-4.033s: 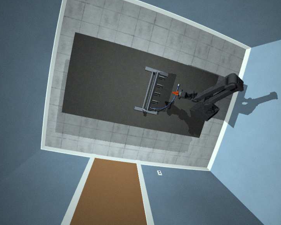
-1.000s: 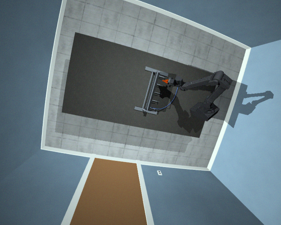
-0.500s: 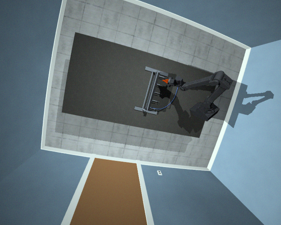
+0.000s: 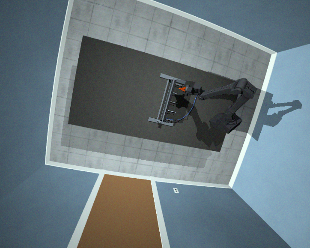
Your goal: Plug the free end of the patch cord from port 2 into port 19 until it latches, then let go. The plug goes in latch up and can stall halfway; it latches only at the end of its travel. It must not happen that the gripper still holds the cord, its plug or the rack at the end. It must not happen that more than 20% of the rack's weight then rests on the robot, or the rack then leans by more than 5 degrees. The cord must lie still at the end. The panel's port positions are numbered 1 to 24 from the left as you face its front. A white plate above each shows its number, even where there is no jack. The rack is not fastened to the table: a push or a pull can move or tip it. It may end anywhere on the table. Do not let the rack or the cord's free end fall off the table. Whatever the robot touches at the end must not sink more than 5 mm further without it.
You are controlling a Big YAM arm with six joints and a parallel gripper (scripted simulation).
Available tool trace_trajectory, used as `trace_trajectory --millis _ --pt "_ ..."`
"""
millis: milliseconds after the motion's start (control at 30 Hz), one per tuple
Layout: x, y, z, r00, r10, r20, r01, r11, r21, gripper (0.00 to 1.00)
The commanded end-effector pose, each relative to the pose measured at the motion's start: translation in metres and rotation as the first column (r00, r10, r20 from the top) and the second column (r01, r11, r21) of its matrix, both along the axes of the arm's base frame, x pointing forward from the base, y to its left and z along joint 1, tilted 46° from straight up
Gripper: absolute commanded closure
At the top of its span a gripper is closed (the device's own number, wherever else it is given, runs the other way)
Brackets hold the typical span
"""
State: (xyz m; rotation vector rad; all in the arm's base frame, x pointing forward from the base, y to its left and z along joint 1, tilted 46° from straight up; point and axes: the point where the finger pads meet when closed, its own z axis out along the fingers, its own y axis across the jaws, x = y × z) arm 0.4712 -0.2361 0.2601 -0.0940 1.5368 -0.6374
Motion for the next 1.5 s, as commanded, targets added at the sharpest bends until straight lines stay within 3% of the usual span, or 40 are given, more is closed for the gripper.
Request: trace_trajectory --millis 0,900,1100,1167,1467 --pt "-0.003 -0.001 0.033 0.998 -0.005 0.062 0.008 0.999 -0.049 1.00" --pt "-0.011 0.002 0.022 0.999 -0.007 0.044 0.009 0.999 -0.039 1.00" --pt "-0.042 0.012 0.017 0.999 -0.008 0.040 0.010 0.999 -0.036 1.00" --pt "-0.042 0.012 0.017 0.999 -0.008 0.040 0.010 0.999 -0.036 1.00" --pt "-0.111 0.036 0.003 1.000 -0.008 0.023 0.008 1.000 -0.017 1.00"
